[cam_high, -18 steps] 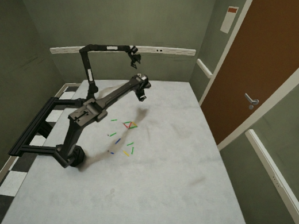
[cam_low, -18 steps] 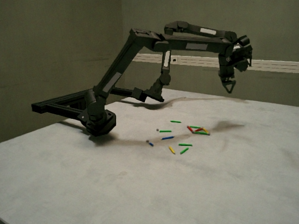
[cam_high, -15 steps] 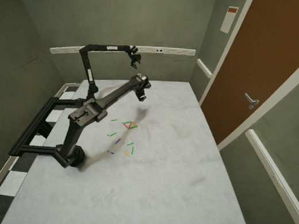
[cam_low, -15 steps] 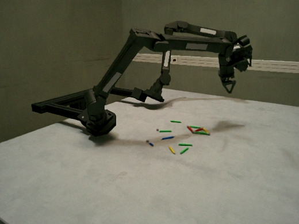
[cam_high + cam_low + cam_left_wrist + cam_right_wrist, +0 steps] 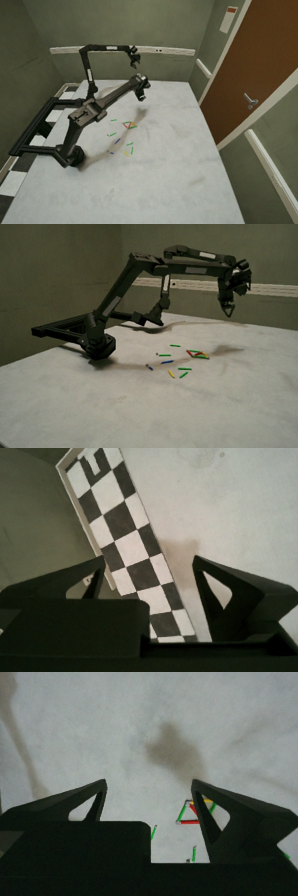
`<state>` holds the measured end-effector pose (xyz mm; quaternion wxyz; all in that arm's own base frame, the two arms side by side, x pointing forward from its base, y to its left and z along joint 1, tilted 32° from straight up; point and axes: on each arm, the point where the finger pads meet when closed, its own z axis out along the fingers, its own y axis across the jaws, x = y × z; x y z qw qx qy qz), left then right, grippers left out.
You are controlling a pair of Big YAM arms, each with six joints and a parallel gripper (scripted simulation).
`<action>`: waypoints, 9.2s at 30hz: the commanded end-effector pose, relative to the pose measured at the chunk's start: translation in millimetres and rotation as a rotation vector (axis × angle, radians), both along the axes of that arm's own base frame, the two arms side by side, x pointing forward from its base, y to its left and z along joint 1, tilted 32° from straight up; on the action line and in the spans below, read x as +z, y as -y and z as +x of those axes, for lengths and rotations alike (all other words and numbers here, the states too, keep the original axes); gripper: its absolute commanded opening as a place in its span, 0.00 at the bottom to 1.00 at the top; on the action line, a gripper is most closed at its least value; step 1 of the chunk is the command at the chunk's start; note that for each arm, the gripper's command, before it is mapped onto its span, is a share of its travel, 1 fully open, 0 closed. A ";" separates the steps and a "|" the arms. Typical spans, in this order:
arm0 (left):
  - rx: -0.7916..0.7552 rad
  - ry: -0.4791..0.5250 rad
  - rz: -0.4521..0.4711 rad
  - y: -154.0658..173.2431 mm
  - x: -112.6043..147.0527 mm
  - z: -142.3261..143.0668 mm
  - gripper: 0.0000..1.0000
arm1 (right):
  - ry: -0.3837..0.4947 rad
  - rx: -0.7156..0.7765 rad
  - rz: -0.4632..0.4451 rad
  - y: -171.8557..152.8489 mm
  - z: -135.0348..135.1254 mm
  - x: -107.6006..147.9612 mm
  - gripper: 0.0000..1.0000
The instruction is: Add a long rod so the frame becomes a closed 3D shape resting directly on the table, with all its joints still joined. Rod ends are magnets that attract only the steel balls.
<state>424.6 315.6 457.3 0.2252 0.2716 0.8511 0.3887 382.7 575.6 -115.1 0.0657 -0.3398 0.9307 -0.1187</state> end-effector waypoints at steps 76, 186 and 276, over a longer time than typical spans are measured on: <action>-0.649 0.103 -0.563 618.0 -412.1 -162.1 1.00 | 0.466 0.160 0.040 382.1 -119.8 84.0 1.00; -0.893 0.133 -0.691 613.7 -392.5 -254.5 1.00 | -0.175 0.374 -0.424 422.6 -104.7 -12.3 0.08; -0.522 0.401 -0.574 584.2 -382.8 -246.5 1.00 | -0.284 0.685 -0.461 258.3 -60.0 -28.5 0.00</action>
